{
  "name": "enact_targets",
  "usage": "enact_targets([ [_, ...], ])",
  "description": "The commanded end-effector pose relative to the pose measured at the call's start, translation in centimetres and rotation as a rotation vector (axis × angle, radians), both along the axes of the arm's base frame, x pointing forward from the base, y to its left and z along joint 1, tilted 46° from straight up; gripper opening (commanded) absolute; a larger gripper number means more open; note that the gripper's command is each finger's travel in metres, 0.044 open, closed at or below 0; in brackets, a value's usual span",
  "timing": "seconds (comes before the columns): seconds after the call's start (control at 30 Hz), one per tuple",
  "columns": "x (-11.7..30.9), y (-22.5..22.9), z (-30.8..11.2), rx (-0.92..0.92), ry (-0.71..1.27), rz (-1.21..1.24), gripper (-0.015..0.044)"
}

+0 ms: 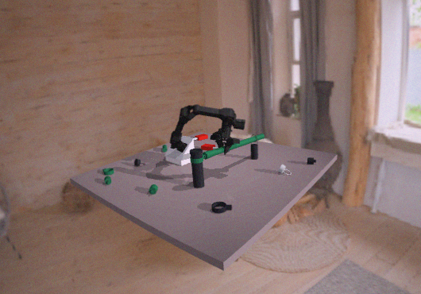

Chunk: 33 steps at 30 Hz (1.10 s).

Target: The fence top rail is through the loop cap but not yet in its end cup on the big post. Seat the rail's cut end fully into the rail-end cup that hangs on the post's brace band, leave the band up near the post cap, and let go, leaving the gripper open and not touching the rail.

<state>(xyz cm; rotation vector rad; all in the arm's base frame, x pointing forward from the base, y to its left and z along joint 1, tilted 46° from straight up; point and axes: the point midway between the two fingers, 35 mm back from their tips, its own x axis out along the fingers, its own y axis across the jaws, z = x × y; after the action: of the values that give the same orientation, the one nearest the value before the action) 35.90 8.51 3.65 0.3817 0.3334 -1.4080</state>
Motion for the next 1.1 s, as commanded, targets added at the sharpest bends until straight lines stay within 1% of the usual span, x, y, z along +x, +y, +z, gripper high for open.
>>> enact_targets([
  [0.0,0.19,0.03,0.62,-0.003,-0.011,0.013,0.0],
  [0.47,0.23,-0.32,0.94,-0.004,-0.011,0.013,0.0],
  [0.5,0.06,-0.36,0.37,0.0,0.0,0.001,0.0],
  [0.77,0.06,-0.36,0.37,0.0,0.0,0.001,0.0],
  [1.07,0.06,-0.36,0.37,0.0,0.0,0.001,0.0236],
])
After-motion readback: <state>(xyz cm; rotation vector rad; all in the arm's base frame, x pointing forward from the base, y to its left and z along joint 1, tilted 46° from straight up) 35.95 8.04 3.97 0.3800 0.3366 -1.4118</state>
